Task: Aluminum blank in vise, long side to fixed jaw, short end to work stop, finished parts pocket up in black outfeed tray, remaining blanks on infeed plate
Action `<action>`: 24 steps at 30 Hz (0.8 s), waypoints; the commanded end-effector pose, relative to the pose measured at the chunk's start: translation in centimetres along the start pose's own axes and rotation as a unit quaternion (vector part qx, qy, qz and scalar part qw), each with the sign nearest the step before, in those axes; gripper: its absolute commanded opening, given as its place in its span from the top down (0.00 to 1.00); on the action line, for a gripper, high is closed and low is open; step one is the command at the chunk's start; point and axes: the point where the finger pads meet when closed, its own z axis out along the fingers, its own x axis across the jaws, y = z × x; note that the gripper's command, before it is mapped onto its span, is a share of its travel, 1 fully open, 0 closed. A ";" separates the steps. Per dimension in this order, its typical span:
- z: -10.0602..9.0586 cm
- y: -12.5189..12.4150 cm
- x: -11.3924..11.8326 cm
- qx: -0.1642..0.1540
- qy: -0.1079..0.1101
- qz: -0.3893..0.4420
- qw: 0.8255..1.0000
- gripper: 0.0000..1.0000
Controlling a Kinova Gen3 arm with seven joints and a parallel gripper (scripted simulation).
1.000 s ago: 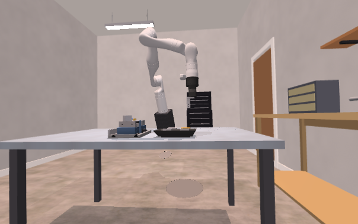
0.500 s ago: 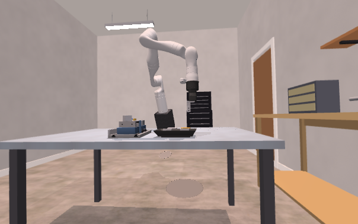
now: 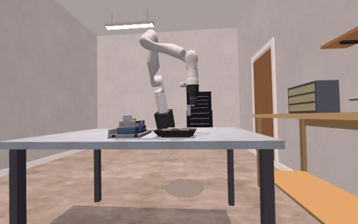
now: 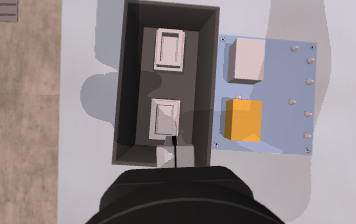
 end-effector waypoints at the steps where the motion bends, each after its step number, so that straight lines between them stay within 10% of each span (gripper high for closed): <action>1: 0.3 0.1 0.1 0.000 0.001 -0.001 1.000 1.00; 24: 0.6 0.1 0.1 0.000 0.001 -0.001 1.000 1.00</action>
